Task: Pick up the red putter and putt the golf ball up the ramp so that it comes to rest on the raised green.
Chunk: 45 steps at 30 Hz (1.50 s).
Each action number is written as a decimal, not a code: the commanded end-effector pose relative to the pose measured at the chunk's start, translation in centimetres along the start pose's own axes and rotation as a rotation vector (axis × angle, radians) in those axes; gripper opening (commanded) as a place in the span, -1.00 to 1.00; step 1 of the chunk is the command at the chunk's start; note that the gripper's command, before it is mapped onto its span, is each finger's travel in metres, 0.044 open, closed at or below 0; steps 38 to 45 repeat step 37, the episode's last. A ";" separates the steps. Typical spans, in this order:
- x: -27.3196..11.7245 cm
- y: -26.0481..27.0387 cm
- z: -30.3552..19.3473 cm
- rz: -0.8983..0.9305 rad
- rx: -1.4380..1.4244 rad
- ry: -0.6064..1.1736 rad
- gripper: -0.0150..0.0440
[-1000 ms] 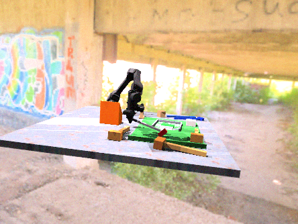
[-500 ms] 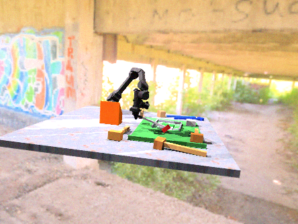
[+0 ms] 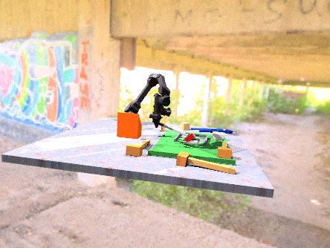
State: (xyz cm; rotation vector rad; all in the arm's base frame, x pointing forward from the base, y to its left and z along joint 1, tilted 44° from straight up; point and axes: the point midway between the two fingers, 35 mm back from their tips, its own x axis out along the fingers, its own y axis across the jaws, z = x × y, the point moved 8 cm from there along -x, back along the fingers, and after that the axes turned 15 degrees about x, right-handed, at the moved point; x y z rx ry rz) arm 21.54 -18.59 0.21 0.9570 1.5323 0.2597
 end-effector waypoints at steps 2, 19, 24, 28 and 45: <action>-2.8 0.1 0.1 -0.011 -0.013 -0.019 -0.49; -1.8 0.0 0.0 -0.004 -0.003 -0.015 -0.49; -1.8 0.0 0.0 -0.004 -0.003 -0.015 -0.49; -1.8 0.0 0.0 -0.004 -0.003 -0.015 -0.49; -1.8 0.0 0.0 -0.004 -0.003 -0.015 -0.49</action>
